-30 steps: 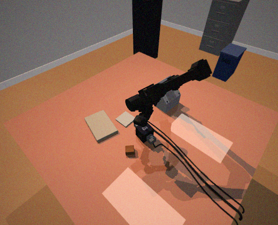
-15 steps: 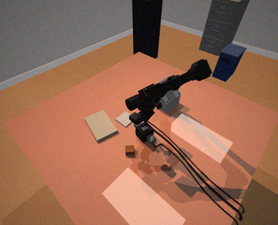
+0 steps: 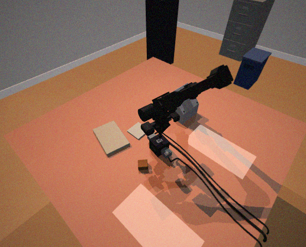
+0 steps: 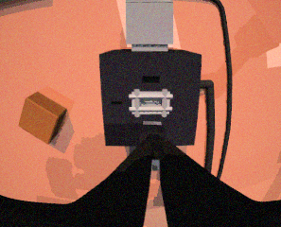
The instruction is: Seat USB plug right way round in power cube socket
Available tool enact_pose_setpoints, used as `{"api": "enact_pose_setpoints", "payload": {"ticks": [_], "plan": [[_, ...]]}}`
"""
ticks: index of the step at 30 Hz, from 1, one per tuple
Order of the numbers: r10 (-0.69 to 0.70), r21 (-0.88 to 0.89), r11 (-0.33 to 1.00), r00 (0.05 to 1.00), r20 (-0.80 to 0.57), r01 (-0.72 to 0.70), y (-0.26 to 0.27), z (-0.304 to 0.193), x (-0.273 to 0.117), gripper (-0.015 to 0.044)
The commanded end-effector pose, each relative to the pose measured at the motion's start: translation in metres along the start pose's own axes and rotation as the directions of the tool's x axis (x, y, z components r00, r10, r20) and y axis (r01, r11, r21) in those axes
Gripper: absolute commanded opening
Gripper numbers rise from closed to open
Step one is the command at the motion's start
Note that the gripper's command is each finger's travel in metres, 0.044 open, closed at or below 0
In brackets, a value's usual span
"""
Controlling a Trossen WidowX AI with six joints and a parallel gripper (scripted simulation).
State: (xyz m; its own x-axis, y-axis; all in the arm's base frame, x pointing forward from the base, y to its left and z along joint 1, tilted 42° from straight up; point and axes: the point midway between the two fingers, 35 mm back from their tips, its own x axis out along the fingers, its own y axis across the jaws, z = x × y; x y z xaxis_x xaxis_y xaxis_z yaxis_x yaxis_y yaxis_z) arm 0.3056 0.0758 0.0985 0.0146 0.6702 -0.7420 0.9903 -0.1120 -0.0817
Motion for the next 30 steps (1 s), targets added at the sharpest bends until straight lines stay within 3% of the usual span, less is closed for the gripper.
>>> {"api": "enact_pose_setpoints", "payload": {"ticks": [1,30], "plan": [[-0.001,0.009,1.0,1.0,0.0,0.001,-0.0002,0.0003,0.0002,0.0],[0.0,-0.01,1.0,1.0,0.004,0.0,0.0001,0.0017,0.0033,0.0]]}}
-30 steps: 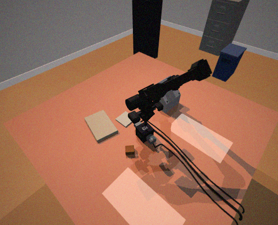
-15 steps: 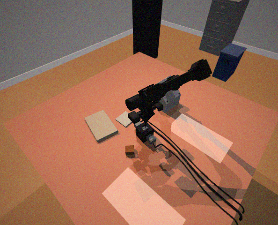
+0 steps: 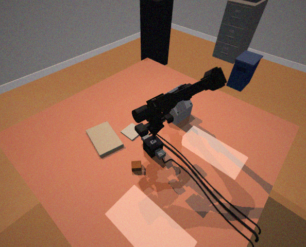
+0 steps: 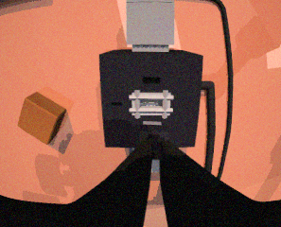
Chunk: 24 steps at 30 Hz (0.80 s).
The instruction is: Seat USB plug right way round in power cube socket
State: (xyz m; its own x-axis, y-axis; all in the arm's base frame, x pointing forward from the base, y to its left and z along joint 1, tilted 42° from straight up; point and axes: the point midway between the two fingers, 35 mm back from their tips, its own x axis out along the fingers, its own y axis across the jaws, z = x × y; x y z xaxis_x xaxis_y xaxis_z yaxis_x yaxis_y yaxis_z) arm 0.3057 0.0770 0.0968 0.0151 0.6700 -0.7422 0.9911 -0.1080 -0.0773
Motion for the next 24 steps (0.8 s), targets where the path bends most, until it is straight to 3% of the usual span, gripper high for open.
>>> {"api": "enact_pose_setpoints", "payload": {"ticks": [1,24], "plan": [[0.0,-0.005,1.0,1.0,0.004,0.0,0.0,0.0015,0.0013,0.0],[0.0,-0.014,1.0,1.0,0.008,0.0,0.0,0.0028,0.0041,0.0]]}}
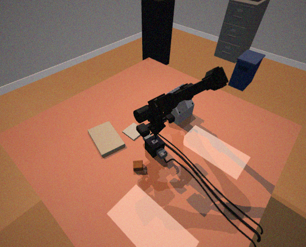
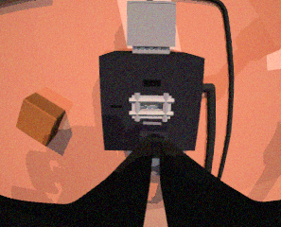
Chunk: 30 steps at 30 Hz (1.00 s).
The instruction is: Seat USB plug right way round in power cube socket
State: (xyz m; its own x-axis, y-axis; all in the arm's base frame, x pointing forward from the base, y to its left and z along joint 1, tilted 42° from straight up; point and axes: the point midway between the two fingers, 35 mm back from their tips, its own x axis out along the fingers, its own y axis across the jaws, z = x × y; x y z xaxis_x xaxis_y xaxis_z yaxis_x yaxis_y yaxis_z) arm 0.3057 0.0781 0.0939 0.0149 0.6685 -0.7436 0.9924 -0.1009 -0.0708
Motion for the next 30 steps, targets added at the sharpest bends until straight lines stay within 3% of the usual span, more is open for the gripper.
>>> {"api": "enact_pose_setpoints", "payload": {"ticks": [1,30], "plan": [[0.0,-0.005,1.0,1.0,0.006,0.0,-0.0001,0.0017,0.0013,0.0],[0.0,-0.016,1.0,1.0,0.01,0.0,0.0,0.0034,0.0048,0.0]]}}
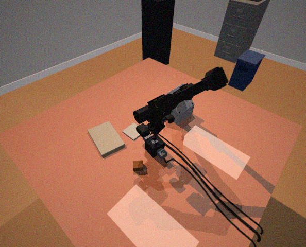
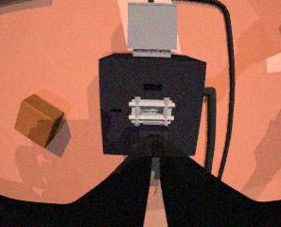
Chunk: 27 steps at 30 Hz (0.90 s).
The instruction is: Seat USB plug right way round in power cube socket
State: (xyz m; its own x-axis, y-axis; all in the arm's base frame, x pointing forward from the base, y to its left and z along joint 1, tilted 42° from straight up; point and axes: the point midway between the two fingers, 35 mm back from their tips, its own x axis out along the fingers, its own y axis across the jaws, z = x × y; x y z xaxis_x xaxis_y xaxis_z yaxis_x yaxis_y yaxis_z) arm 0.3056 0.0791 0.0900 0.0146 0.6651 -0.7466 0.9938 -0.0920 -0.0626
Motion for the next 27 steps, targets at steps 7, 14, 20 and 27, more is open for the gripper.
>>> {"api": "enact_pose_setpoints", "payload": {"ticks": [7,14,20,27], "plan": [[0.0,-0.007,1.0,1.0,0.007,0.0,-0.0001,0.0021,0.002,0.0],[0.0,-0.01,1.0,1.0,0.008,0.0,-0.0001,0.0025,0.0029,0.0],[0.0,-0.012,1.0,1.0,0.009,0.0,-0.0001,0.0028,0.0036,0.0],[0.0,-0.015,1.0,1.0,0.01,0.0,0.0,0.0032,0.0044,0.0]]}}
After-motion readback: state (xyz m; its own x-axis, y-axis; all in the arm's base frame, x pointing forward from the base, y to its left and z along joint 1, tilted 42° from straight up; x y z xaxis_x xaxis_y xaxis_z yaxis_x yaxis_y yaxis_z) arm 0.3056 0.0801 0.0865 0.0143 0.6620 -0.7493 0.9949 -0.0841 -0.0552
